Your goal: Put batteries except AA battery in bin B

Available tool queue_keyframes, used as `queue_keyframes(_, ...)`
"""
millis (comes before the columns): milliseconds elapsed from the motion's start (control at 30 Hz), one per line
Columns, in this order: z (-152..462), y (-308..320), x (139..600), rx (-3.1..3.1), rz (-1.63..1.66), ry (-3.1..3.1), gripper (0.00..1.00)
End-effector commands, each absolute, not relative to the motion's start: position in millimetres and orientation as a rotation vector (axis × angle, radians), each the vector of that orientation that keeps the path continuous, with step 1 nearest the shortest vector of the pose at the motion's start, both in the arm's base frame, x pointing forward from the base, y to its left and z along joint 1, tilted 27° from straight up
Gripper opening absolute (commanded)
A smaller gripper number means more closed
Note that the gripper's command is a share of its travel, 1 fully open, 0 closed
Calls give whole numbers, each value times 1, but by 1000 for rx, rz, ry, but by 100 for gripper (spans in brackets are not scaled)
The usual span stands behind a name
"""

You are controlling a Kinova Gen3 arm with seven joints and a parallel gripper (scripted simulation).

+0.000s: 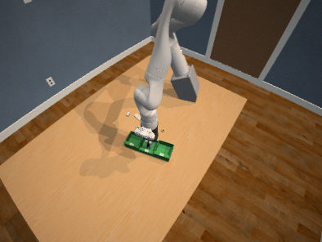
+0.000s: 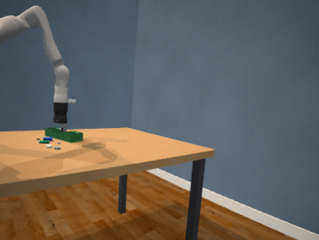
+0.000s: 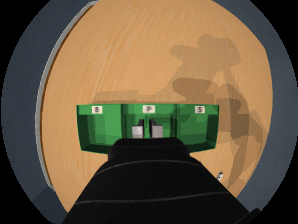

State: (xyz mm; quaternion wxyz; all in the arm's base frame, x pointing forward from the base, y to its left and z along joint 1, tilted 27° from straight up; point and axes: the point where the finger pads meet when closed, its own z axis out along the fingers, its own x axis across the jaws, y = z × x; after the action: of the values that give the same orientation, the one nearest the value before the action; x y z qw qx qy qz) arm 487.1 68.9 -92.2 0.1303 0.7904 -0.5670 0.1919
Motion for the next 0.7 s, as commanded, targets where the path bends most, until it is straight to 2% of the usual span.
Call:
queue_keyframes(0,-88,73,488,2303,560,-1646,31)
queue_keyframes(400,-76,79,485,2303,560,-1646,31)
queue_keyframes(667,-47,92,480,2303,560,-1646,31)
